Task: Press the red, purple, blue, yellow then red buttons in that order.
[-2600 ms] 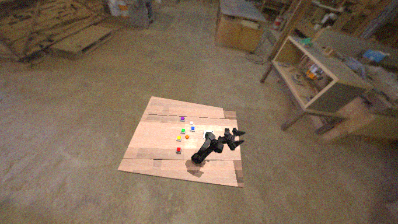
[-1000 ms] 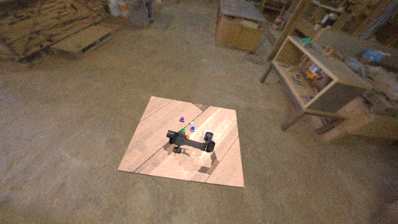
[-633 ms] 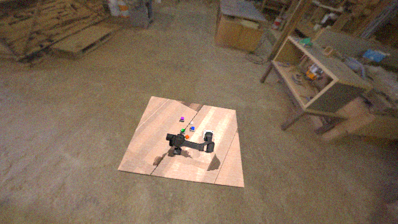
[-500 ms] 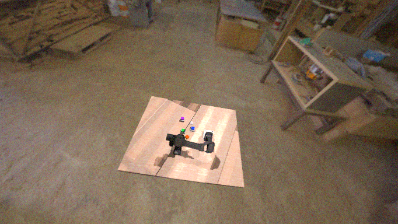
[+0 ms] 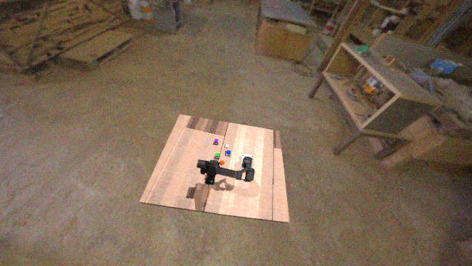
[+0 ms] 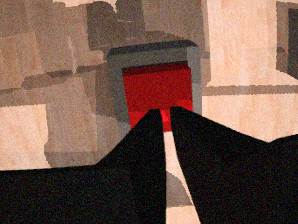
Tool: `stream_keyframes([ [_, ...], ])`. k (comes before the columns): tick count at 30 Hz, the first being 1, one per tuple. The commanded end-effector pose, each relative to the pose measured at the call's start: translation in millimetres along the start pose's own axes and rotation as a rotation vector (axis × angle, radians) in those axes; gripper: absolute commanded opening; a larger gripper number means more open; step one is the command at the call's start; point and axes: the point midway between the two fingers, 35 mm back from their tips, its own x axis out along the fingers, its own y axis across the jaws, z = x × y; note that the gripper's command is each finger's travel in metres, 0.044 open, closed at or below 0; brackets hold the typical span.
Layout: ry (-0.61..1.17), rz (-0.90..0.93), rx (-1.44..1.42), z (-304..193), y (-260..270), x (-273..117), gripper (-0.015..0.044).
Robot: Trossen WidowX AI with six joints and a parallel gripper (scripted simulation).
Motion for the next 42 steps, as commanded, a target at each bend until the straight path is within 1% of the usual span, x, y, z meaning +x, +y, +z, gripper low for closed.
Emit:
stream_keyframes([
  [1,0.003,0.003,0.004,-1,0,7,0.0020],
  [14,0.002,0.005,0.003,-2,1,27,0.0020],
  [32,0.002,0.005,0.003,-2,1,27,0.0020],
  [34,0.000,0.003,0.001,0,0,19,0.0020],
  [37,0.003,0.003,0.004,-1,0,-5,0.0020],
  [40,0.003,0.003,0.004,-1,0,-7,0.0020],
  [42,-0.005,0.003,0.012,0,0,-17,0.0020],
])
